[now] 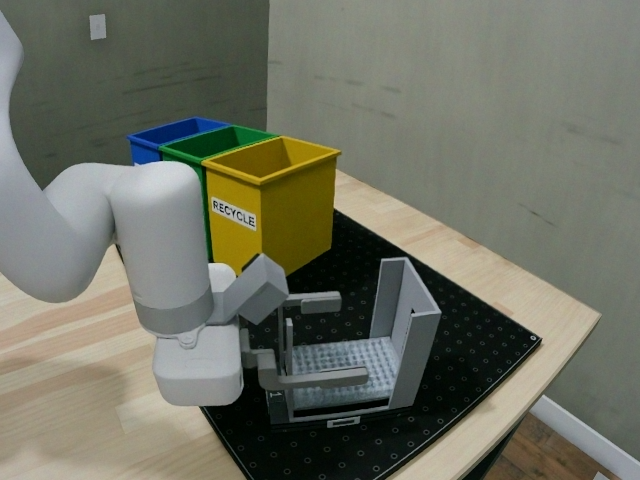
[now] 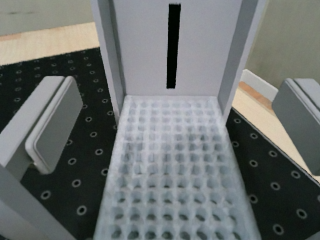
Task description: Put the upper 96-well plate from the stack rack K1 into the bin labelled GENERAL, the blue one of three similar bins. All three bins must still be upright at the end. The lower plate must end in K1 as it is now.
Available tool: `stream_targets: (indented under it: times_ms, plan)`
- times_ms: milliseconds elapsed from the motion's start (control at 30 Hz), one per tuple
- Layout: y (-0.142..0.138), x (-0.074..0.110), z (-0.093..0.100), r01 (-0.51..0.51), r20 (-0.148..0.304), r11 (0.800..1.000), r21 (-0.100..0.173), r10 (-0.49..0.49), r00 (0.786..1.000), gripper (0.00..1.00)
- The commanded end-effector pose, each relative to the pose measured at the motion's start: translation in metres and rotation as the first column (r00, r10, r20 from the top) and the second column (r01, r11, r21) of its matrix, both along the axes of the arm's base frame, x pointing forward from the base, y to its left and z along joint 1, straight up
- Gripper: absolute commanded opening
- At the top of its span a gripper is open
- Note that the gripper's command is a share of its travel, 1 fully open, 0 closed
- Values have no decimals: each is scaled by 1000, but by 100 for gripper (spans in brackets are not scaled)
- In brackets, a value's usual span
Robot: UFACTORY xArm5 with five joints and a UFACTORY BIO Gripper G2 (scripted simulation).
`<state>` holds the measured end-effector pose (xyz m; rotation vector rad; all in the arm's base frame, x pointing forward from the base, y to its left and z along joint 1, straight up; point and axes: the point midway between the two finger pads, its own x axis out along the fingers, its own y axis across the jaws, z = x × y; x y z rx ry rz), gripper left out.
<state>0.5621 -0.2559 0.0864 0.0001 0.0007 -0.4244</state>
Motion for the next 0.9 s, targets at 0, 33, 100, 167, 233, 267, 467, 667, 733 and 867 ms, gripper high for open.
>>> stream_targets:
  times_ms: [0, 33, 100, 167, 233, 267, 467, 667, 733, 867]
  plan:
    - [0, 1, -7, 0, 1, 1000, -4, 0, 1000, 37]
    - [0, 1, -8, 0, 1, 1000, -4, 0, 1000, 37]
    - [0, 1, -8, 0, 1, 1000, -4, 0, 1000, 37]
    - [0, 1, -12, 0, 1, 1000, -4, 0, 1000, 37]
    - [0, 1, -15, 0, 1, 1000, -4, 0, 1000, 37]
    - [0, 1, -17, 0, 1, 1000, -4, 0, 1000, 37]
    - [0, 1, -24, 0, 1, 1000, -4, 0, 1000, 37]
    - [0, 1, -24, 0, 1, 1000, -4, 0, 1000, 37]
    - [0, 1, -24, 0, 1, 1000, -4, 0, 1000, 37]
    - [0, 1, -24, 0, 1, 1000, -4, 0, 1000, 37]
